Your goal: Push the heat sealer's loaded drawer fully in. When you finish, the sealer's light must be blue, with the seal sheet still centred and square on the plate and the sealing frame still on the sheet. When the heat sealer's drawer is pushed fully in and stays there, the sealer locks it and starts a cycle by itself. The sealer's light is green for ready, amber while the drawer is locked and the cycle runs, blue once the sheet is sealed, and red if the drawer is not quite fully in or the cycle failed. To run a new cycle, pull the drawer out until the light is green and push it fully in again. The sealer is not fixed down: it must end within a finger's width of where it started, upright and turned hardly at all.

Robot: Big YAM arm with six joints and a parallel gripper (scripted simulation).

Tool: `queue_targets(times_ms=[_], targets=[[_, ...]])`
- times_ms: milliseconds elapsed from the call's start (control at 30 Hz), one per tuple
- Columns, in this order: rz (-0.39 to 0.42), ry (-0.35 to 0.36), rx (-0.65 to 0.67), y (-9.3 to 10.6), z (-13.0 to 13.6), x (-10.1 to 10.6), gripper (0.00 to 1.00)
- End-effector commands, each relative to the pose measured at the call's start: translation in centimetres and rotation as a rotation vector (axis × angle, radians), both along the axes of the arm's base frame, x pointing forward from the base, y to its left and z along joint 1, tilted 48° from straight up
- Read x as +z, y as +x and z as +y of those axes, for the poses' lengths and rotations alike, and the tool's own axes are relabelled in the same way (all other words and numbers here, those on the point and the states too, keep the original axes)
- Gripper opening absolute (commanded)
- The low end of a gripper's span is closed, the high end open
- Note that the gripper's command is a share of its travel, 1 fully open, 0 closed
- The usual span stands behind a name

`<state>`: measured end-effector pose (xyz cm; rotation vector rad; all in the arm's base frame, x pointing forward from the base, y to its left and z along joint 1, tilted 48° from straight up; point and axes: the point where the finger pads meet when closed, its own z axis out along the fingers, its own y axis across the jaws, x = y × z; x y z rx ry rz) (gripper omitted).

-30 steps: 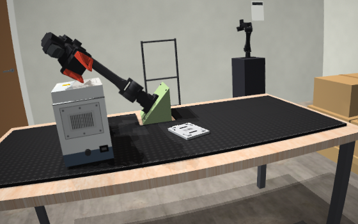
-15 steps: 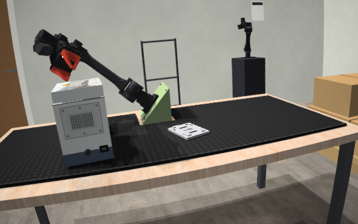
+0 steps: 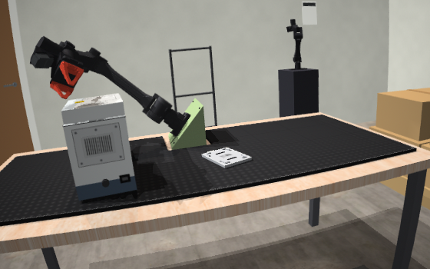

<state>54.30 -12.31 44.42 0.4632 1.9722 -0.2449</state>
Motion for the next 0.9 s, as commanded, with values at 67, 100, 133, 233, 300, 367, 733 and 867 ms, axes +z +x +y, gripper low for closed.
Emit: queue_targets(times_ms=[67,100,133,233,300,367,733,867], targets=[[-0.071,0.014,-0.035,-1.4,-1.6,4.3,0.45],[-0.069,0.009,-0.033,-1.6,-1.9,4.5,0.45],[-0.064,-0.001,-0.028,-1.8,-2.1,4.8,0.45],[-0.062,-0.006,-0.026,-2.5,-2.8,5.6,0.45],[-0.062,0.012,-0.052,-2.4,-2.2,5.5,0.45],[-0.069,0.011,-0.088,-3.4,-3.2,5.8,0.45],[-0.017,0.024,-0.207,-6.3,-5.8,2.9,0.45],[-0.015,0.012,-0.202,-7.6,-7.1,3.0,0.45]])
